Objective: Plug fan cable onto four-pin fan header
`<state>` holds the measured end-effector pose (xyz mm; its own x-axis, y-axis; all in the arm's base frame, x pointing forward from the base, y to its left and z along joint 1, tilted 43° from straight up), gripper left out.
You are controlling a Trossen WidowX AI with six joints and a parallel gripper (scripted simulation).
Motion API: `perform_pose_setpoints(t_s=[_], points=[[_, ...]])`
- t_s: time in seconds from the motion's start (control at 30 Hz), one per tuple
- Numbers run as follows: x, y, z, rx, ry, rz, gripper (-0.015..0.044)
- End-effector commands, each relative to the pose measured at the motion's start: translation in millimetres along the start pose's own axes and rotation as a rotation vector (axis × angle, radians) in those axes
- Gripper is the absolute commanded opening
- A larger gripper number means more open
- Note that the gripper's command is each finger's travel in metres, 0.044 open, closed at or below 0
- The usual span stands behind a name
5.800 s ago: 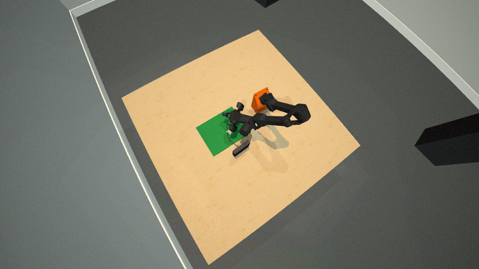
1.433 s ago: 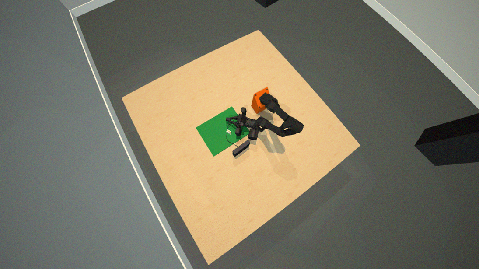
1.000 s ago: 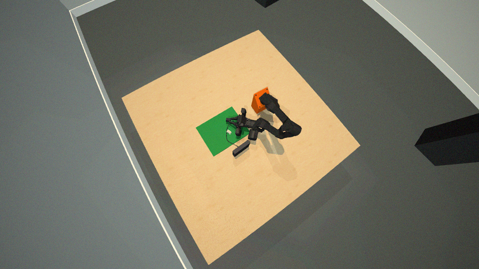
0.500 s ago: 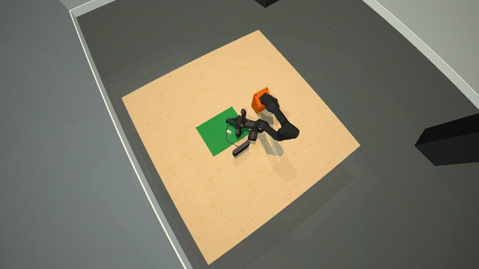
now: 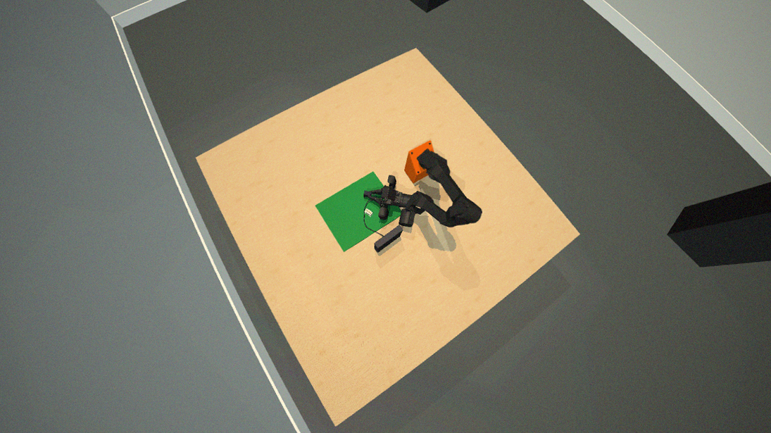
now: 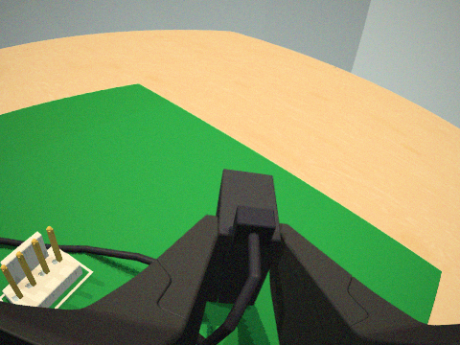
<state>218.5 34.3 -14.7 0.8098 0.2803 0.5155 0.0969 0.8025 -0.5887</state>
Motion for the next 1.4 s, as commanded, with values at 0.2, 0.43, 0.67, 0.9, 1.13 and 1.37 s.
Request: perform_pose_setpoints(t_s=[0.2, 0.43, 0.67, 0.9, 1.13, 1.37], points=[[0.1, -0.4, 0.3, 0.001, -0.001, 0.001, 0.0000], [0.1, -0.4, 0.3, 0.001, -0.001, 0.001, 0.0000], [0.1, -0.4, 0.3, 0.001, -0.001, 0.001, 0.0000], [0.1, -0.4, 0.3, 0.001, -0.001, 0.001, 0.0000], [0.0, 0.0, 0.0, 0.000, 0.000, 0.000, 0.0140], [0.0, 0.0, 0.0, 0.000, 0.000, 0.000, 0.0140]])
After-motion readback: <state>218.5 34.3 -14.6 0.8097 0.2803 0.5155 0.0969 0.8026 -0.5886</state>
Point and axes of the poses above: the point midway between the two fingers, 35 mm back from their tips, its own z axis back along the fingers, its own x axis across the jaws, y = z × x, the point moved 6 cm from there along z, back along the fingers, and after that the axes turned 5 degrees about -z, right-handed, at the moved point
